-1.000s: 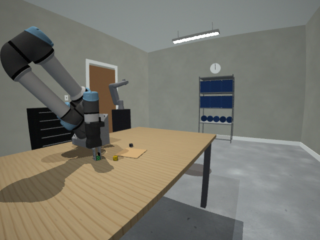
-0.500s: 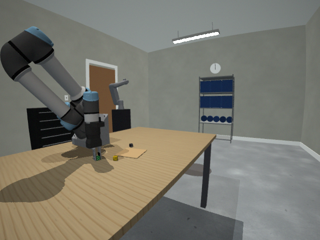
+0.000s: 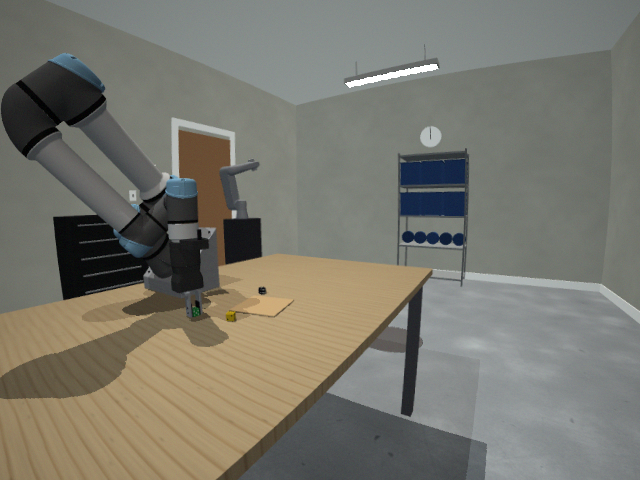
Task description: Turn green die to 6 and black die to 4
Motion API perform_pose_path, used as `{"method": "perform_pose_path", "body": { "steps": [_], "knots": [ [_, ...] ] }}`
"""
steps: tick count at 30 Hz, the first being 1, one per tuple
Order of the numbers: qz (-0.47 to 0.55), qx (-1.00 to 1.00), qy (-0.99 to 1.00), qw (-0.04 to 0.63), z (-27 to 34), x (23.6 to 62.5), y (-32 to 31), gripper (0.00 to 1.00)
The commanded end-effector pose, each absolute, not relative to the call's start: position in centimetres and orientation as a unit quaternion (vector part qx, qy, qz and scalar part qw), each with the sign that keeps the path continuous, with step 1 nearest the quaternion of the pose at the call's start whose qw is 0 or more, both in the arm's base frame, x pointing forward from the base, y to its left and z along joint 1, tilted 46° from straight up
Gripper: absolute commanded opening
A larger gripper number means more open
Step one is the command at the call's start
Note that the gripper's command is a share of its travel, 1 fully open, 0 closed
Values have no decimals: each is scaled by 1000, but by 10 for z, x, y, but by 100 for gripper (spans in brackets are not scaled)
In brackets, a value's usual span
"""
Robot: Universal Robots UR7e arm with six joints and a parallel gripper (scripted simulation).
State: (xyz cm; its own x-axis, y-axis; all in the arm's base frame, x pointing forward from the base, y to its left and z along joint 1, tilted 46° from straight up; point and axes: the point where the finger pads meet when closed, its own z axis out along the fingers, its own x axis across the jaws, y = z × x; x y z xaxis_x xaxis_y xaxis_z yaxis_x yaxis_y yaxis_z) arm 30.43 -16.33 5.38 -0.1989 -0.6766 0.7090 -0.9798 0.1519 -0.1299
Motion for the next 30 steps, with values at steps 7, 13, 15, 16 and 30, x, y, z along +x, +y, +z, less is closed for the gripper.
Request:
{"method": "perform_pose_path", "body": {
  "steps": [7,13,15,16,30],
  "knots": [
    [298,579,-715,255,68,305,-149,40],
    [298,579,-715,255,79,305,-138,40],
    [298,579,-715,255,79,305,-138,40],
    [298,579,-715,255,81,305,-136,40],
    [298,579,-715,255,105,306,-110,40]
  ]
}}
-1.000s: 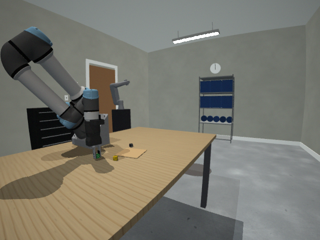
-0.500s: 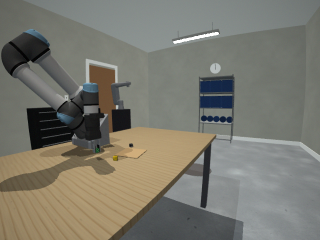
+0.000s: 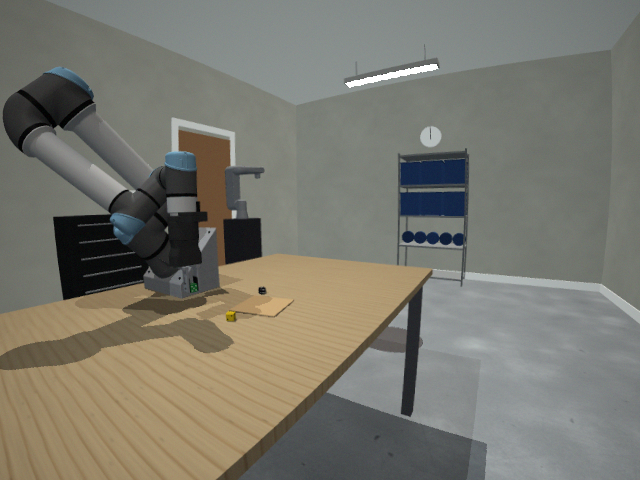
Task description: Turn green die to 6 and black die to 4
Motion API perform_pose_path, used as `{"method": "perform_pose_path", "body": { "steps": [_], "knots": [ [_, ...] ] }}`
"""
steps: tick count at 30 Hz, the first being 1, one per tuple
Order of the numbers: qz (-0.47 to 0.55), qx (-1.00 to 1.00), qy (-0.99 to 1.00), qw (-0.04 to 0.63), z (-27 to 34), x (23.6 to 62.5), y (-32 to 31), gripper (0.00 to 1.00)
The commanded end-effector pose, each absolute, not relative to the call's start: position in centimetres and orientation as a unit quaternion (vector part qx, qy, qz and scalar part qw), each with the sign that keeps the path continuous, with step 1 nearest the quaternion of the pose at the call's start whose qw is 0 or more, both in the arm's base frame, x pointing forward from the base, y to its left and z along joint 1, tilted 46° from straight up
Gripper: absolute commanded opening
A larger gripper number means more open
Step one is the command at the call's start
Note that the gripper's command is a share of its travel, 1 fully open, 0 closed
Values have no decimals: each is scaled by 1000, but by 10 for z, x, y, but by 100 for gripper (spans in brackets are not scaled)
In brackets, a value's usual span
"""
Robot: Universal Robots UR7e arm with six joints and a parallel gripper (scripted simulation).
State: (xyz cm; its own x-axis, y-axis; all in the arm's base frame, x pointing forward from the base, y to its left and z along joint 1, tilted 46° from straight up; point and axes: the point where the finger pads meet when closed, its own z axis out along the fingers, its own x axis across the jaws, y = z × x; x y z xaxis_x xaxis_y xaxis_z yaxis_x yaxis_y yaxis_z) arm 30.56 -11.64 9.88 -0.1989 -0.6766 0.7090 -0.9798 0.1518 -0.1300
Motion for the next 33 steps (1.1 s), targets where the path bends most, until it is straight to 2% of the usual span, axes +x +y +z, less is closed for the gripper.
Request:
{"method": "perform_pose_path", "body": {
  "steps": [1,33],
  "knots": [
    [298,579,-715,255,105,306,-110,40],
    [297,580,-714,255,115,307,-98,40]
  ]
}}
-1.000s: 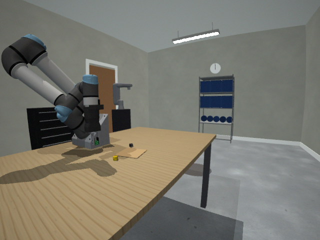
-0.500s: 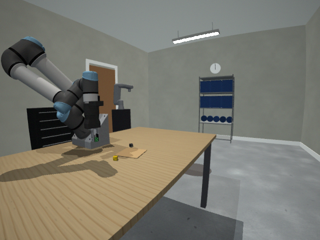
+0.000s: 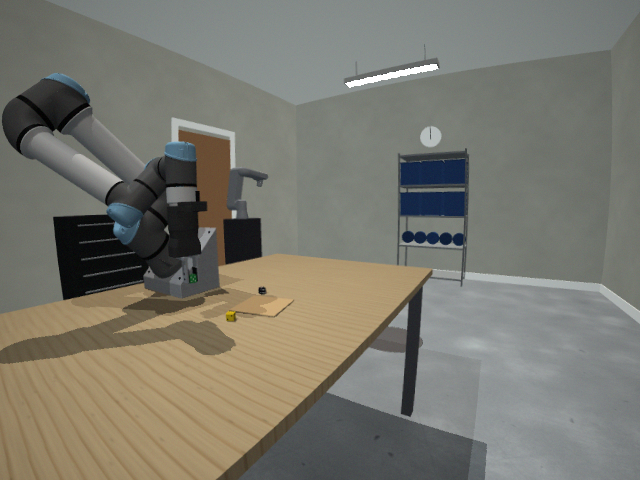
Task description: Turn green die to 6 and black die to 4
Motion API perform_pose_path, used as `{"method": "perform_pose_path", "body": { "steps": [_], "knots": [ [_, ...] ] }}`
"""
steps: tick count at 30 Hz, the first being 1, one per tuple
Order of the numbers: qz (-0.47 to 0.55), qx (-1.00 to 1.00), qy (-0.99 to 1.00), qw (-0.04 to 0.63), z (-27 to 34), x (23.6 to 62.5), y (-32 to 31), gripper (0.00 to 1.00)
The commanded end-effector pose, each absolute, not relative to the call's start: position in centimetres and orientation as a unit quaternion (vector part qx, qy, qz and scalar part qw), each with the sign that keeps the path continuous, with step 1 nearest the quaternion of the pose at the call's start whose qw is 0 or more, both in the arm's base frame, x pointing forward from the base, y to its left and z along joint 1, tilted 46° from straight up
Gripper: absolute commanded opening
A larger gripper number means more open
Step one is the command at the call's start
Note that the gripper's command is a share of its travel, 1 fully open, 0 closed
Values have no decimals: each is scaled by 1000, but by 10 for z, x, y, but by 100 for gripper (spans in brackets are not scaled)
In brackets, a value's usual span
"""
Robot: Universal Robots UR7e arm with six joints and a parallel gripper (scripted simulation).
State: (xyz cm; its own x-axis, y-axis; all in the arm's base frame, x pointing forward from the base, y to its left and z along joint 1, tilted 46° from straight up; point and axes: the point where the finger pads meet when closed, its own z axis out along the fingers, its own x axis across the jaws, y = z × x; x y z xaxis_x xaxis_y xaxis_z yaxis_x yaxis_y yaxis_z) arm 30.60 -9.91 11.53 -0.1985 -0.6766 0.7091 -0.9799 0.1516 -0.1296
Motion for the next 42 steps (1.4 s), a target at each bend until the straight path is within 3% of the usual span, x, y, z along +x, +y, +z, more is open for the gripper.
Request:
{"method": "perform_pose_path", "body": {
  "steps": [1,8,28,42],
  "knots": [
    [297,581,-714,255,115,309,-98,40],
    [293,589,-708,257,108,322,-90,40],
    [267,651,-652,282,21,412,-2,40],
    [264,663,-638,290,-7,425,22,40]
  ]
}}
